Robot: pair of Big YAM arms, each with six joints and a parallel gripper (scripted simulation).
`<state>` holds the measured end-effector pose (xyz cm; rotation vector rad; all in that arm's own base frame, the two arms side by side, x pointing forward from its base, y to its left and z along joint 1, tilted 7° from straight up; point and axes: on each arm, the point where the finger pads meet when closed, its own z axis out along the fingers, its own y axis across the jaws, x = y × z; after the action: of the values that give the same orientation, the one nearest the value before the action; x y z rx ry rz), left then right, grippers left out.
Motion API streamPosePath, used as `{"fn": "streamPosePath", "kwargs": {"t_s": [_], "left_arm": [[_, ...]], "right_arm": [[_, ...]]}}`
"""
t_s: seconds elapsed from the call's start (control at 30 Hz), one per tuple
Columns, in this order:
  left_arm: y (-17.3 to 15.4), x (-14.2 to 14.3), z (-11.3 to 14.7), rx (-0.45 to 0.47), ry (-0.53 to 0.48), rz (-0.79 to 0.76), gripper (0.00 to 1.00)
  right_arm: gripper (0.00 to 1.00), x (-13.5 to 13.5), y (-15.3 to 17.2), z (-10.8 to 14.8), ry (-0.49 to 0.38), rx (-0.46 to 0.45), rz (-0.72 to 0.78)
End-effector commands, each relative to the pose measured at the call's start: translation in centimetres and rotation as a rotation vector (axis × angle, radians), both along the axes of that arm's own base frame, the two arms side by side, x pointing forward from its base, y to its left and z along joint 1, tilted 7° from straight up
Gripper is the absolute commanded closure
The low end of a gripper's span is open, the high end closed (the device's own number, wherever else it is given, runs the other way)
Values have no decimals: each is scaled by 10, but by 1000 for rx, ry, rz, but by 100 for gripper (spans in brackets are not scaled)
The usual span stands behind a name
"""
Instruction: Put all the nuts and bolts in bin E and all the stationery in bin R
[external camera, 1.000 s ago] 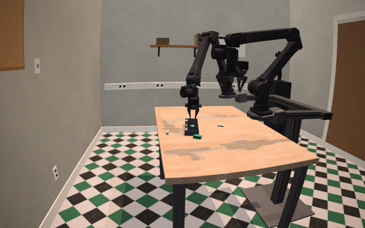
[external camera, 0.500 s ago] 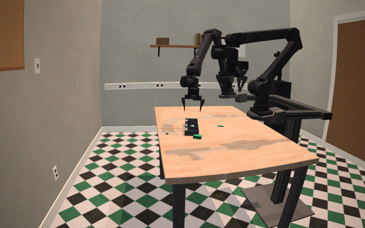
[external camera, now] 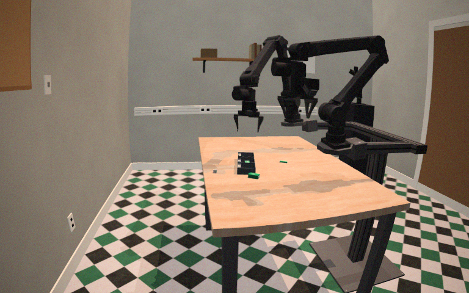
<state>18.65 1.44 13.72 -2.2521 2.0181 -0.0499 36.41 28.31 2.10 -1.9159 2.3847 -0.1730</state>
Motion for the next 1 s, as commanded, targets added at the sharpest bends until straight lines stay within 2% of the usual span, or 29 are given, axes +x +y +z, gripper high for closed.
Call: {"fn": "streamPosePath", "kwargs": {"t_s": [0.0,0.03,0.1,0.13,0.37,0.4,0.43,0.47,0.5,0.6,0.9,0.93,0.97], "left_arm": [[1,-2,2,-4,-4,15,0],[1,-2,2,-4,-4,15,0],[1,-2,2,-4,-4,15,0],[1,-2,2,-4,-4,15,0],[1,-2,2,-4,-4,15,0],[1,-2,2,-4,-4,15,0],[1,-2,2,-4,-4,15,0],[1,-2,2,-4,-4,15,0],[1,-2,2,-4,-4,15,0],[1,-2,2,-4,-4,15,0],[1,-2,2,-4,-4,15,0],[1,-2,2,-4,-4,15,0],[1,-2,2,-4,-4,15,0]], "right_arm": [[0,8,15,20,-24,17,0],[0,-10,-5,-8,40,-40,-6],[0,2,11,13,9,-11,0],[0,6,16,37,-25,18,0],[0,2,17,65,-26,19,0],[0,2,17,65,-26,20,0],[0,-1,6,48,1,-3,-1],[0,3,13,48,3,-6,-5],[0,-12,0,33,35,-35,-4],[0,-15,-3,30,43,-41,-2],[0,-9,2,34,26,-27,-2],[0,-2,6,46,1,-3,-1],[0,-1,6,46,1,-3,-1]]}}
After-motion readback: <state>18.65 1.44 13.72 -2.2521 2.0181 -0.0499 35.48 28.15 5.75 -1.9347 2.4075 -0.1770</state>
